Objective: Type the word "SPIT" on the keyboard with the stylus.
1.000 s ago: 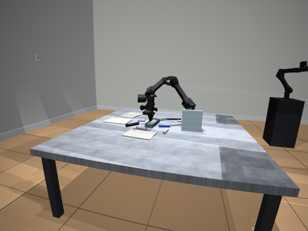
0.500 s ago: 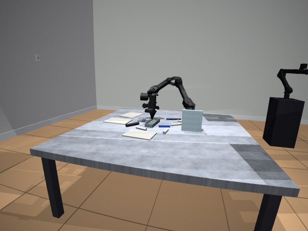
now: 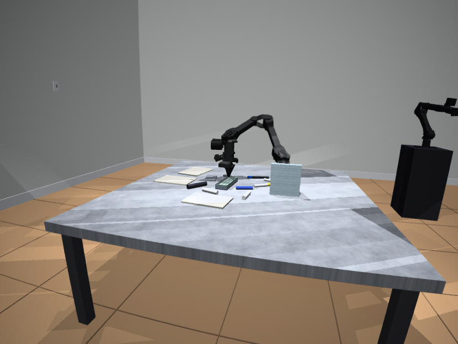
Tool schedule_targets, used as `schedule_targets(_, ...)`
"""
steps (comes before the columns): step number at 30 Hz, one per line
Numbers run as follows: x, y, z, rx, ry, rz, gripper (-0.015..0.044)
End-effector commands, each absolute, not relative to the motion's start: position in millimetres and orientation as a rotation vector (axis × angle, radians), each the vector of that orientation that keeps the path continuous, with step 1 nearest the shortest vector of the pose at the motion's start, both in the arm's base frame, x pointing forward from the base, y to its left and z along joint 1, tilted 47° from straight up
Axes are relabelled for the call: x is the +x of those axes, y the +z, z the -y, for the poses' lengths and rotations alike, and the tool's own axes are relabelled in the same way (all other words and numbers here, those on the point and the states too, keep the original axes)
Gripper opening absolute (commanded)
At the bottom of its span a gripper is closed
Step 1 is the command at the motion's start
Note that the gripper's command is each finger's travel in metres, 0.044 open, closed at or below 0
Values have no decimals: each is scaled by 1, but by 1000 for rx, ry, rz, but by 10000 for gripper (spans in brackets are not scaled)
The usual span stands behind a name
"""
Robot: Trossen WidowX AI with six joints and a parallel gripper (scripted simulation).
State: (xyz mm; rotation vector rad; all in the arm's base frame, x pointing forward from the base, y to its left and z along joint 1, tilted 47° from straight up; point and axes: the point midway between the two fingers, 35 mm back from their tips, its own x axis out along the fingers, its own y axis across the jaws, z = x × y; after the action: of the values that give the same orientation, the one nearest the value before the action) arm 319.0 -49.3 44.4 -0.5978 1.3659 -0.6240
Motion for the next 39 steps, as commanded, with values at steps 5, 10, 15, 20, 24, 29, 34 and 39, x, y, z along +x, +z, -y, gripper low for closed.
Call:
schedule_targets(5,314,69,75,-595,-641,-1361,0)
schedule_targets(10,314,69,75,-595,-641,-1361,0)
schedule_targets(15,300,57,65,-594,-639,-1363,0)
schedule_targets(20,285,46,57,-595,-639,-1364,0)
schedule_targets(24,285,46,57,-595,-639,-1364,0)
schedule_targets(29,286,44,55,-594,-638,-1364,0)
schedule_targets(34,291,-1,10,-591,-635,-1365,0)
schedule_targets(39,291,-9,3,-591,-636,-1364,0)
